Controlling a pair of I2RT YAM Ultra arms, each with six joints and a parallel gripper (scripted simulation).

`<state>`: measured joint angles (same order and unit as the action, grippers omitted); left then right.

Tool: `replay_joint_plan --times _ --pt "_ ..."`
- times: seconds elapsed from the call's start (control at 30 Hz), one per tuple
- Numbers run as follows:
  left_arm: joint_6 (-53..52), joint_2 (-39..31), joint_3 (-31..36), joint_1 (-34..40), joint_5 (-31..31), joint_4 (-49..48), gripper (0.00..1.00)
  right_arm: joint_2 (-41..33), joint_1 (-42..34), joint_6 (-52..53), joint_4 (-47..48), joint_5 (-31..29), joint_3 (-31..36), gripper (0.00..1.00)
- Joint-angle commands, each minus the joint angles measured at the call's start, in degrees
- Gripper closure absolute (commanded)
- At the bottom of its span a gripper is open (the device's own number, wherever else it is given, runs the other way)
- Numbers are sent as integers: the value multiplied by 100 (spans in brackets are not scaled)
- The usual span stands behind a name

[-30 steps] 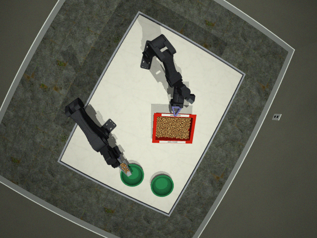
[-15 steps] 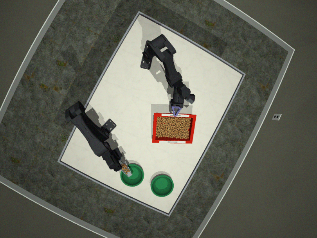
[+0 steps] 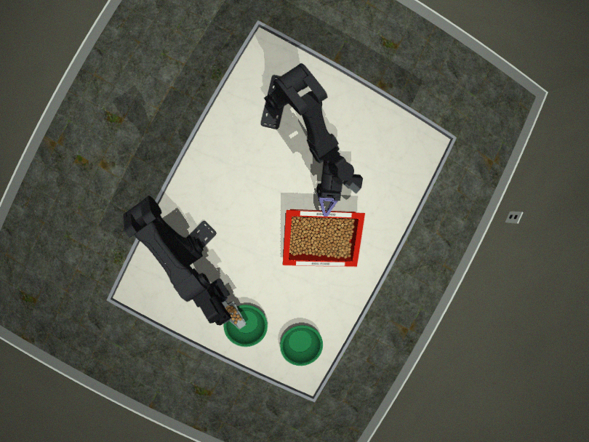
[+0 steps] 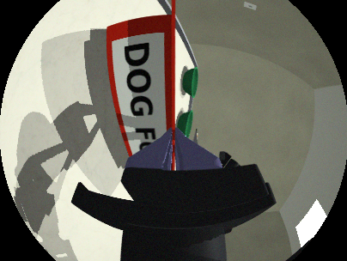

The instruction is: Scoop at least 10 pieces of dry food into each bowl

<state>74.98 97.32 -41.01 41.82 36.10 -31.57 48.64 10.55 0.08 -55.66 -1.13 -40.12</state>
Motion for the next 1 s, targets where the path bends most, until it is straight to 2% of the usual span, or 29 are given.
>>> replay_joint_plan --times 0.0,0.13,0.97 --pt "-147 -346 -284 -32 -86 -250 100 4 -19 -25 -65 31 -291 100" --pt "-147 -346 -284 -32 -86 -250 100 -194 -23 -28 -27 31 -338 100" --pt "-147 -346 -284 -32 -86 -250 100 -134 -73 -29 -69 32 -321 100"
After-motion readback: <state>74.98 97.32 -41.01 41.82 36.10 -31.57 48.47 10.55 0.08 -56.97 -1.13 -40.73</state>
